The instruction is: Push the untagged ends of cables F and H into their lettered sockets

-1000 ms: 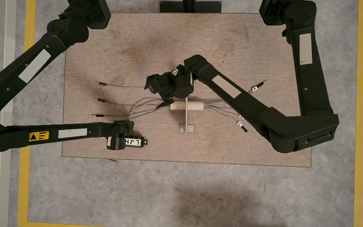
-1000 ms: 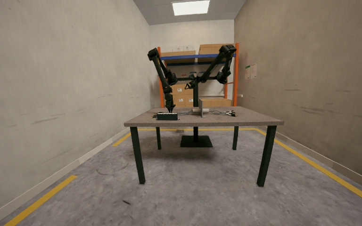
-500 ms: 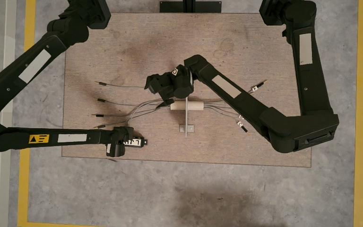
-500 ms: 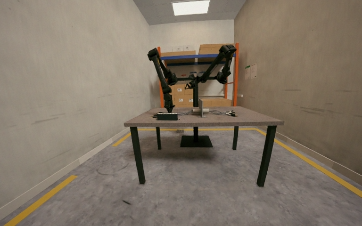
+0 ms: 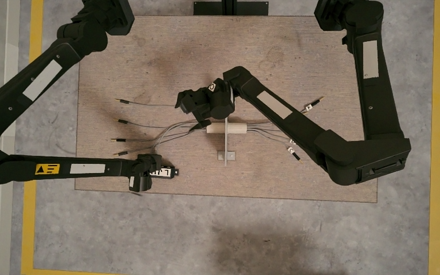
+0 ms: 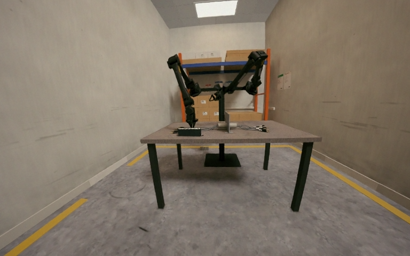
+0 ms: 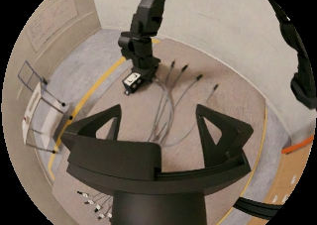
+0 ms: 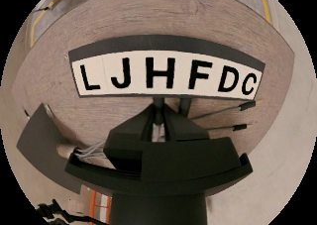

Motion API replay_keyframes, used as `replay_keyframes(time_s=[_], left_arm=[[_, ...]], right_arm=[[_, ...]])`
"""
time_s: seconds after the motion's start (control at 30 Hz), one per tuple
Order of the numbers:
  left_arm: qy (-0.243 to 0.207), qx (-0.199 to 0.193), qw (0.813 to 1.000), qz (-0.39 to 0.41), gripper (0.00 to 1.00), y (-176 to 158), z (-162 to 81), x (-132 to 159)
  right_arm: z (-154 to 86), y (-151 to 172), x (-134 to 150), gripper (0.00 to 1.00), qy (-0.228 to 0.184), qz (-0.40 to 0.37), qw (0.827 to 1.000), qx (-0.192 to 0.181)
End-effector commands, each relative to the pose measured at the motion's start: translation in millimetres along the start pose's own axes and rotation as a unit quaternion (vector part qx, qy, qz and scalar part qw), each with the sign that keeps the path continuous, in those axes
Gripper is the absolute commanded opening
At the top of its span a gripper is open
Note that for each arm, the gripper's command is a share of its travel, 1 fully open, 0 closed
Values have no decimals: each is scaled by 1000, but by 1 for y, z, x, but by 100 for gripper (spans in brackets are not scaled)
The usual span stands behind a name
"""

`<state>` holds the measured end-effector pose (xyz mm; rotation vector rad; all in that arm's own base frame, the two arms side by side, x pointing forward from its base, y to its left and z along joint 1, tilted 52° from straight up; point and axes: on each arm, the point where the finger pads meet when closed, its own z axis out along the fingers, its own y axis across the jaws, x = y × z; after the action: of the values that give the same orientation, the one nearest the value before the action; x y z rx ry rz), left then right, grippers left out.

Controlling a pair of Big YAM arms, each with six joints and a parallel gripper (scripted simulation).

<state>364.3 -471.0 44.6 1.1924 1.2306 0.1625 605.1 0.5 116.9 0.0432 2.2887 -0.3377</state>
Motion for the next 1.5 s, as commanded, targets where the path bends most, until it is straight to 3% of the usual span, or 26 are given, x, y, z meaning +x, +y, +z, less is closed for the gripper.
replay_keyframes(time_s=[0.0,1.47], left_arm=[[-2,0,1000,-4,100,0,-1,-3],[-2,0,1000,-4,100,0,-1,-3]], right_arm=[[3,7,-17,5,-6,8,1000,-3],[-5,4,-48,5,-24,22,999,-3]])
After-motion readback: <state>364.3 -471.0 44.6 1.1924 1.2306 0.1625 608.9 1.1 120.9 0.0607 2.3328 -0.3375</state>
